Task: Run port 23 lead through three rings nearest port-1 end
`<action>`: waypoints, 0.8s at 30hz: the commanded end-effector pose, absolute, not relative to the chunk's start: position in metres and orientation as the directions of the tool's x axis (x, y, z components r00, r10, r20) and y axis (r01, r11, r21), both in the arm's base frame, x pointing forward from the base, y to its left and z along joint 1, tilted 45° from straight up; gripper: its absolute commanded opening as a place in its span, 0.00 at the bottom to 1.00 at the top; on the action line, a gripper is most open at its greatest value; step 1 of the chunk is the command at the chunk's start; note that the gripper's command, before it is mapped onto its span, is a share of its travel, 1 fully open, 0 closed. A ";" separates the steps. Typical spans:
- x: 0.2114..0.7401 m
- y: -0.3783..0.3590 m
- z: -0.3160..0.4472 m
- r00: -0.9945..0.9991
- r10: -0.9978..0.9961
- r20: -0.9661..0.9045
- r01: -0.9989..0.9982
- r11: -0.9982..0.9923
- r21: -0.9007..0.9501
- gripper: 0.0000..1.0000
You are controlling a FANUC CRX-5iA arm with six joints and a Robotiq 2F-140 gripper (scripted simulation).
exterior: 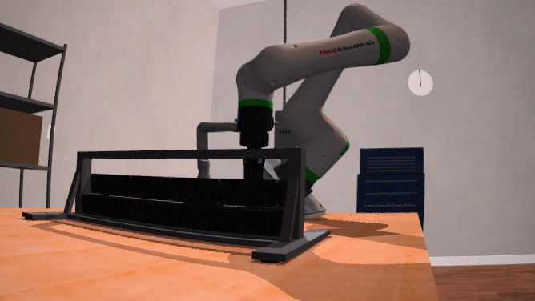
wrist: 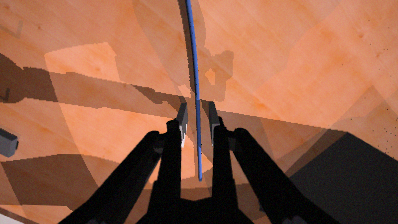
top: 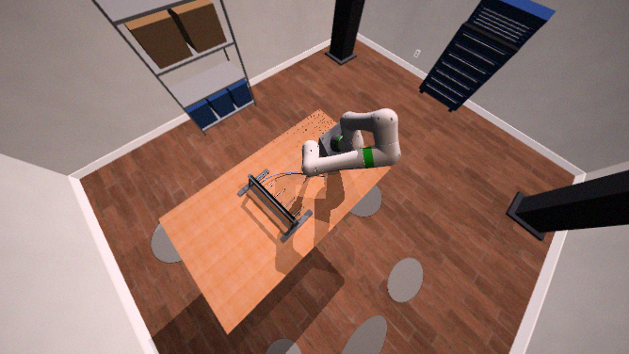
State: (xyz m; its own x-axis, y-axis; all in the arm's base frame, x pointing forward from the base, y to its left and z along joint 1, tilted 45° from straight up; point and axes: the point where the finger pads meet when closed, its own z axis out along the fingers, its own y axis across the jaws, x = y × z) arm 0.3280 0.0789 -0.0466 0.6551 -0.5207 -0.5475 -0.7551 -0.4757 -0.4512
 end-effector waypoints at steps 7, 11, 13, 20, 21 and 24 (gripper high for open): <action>0.328 0.079 -0.047 0.655 -0.521 -0.547 -0.755 -0.476 -0.451 0.00; 0.328 0.079 -0.047 0.655 -0.521 -0.547 -0.755 -0.476 -0.451 0.00; 0.328 0.079 -0.047 0.655 -0.521 -0.547 -0.755 -0.476 -0.451 0.00; 0.328 0.079 -0.047 0.655 -0.521 -0.547 -0.755 -0.476 -0.451 0.00; 0.328 0.079 -0.047 0.655 -0.521 -0.547 -0.755 -0.476 -0.451 0.00; 0.328 0.079 -0.047 0.655 -0.521 -0.547 -0.755 -0.476 -0.451 0.00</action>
State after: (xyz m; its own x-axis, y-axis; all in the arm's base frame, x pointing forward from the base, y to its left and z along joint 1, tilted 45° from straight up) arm 0.3280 0.0789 -0.0466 0.6552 -0.5206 -0.5474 -0.7550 -0.4757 -0.4512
